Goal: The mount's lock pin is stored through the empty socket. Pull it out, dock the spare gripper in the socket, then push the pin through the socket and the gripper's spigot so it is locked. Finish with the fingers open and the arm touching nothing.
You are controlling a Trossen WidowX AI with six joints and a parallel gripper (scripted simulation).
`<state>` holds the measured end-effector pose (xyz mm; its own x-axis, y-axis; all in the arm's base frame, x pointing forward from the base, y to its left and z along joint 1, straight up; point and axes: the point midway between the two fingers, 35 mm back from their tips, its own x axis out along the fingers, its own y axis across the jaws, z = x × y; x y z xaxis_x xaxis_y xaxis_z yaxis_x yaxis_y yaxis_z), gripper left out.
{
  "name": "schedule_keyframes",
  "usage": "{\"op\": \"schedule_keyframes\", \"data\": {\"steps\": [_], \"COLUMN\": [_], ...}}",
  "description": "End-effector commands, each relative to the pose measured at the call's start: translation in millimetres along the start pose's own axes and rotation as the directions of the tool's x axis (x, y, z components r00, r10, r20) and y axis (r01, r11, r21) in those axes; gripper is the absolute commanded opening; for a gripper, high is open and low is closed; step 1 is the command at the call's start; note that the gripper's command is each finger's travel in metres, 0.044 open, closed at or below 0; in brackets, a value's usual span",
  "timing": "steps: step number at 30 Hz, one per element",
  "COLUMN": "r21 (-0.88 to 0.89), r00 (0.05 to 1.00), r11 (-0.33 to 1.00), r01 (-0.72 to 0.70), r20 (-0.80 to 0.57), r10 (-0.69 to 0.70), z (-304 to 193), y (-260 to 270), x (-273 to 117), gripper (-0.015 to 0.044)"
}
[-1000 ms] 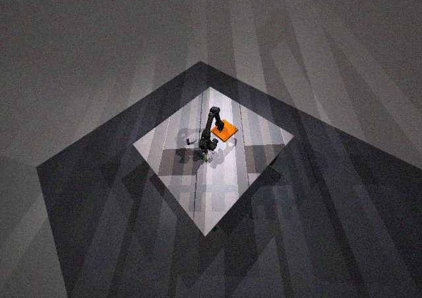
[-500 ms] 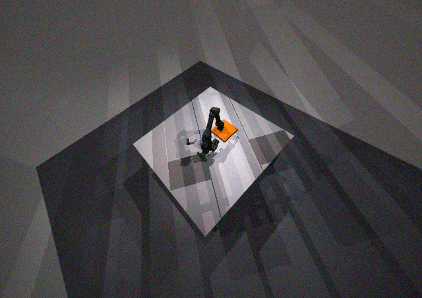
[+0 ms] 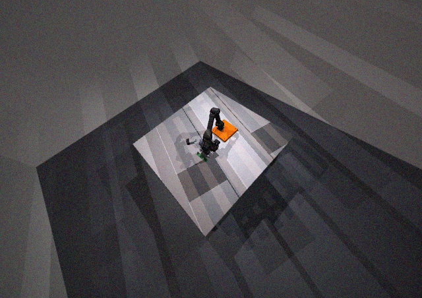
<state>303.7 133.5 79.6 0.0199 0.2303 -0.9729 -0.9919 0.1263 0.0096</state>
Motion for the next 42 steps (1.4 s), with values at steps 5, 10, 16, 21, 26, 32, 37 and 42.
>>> {"op": "schedule_keyframes", "data": {"steps": [5,10,16,21,26,32,37,42], "r21": [0.003,0.001,0.002,0.004,0.003,-0.001,-0.005,-0.009], "r00": [1.0,1.0,1.0,1.0,1.0,1.0,1.0,1.0], "r11": [1.0,1.0,1.0,1.0,1.0,1.0,1.0,1.0], "r01": [0.001,-0.005,-0.014,-0.019,-0.019,-0.019,-0.018,-0.018], "r20": [-0.003,-0.003,-0.007,-0.009,-0.009,-0.009,-0.009,-0.009], "r10": [-0.001,0.005,0.014,0.019,0.019,0.019,0.018,0.018], "z": [4,5,7,6,6,12,17,22], "y": [-1,1,3,4,3,-13,-28,-42], "x": [-4,-13,-22,-19,-19,-23,-25,-27], "gripper": [0.0,0.0,0.0,0.0,0.0,0.0,0.0,0.0]}}
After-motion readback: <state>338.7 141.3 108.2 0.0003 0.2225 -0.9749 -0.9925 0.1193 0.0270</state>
